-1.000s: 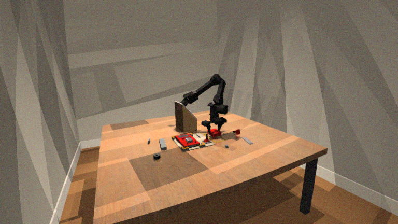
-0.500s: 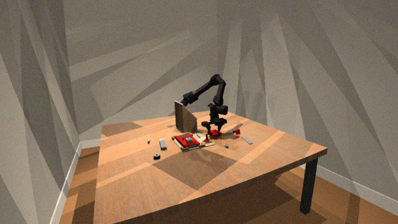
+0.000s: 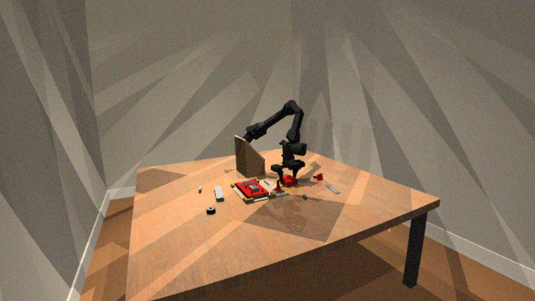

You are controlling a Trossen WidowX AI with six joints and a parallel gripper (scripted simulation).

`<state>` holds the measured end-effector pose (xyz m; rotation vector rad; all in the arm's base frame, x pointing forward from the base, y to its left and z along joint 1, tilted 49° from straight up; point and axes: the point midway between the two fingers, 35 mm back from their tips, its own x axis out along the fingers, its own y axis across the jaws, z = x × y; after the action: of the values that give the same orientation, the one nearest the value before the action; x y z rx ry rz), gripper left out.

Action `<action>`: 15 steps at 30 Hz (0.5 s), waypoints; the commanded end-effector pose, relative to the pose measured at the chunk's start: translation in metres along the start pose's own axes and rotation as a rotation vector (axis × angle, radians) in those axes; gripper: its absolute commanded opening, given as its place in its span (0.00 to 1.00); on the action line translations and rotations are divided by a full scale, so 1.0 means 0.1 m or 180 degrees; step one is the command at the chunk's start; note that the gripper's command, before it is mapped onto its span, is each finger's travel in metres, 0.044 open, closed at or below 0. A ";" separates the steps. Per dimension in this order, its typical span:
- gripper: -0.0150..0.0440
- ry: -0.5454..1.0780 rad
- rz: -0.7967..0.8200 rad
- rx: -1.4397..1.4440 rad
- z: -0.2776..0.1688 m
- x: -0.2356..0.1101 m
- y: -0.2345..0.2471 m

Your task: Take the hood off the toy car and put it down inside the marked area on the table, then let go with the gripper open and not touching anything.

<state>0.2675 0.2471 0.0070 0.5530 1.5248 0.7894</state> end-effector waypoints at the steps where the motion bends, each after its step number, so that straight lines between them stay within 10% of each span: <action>1: 0.25 0.0011 -0.0022 0.0019 -0.01 0.04 -0.02; 15: 0.25 0.0011 -0.0020 0.0019 -0.01 0.09 -0.02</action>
<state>0.2662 0.2522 0.0024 0.5530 1.5262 0.7899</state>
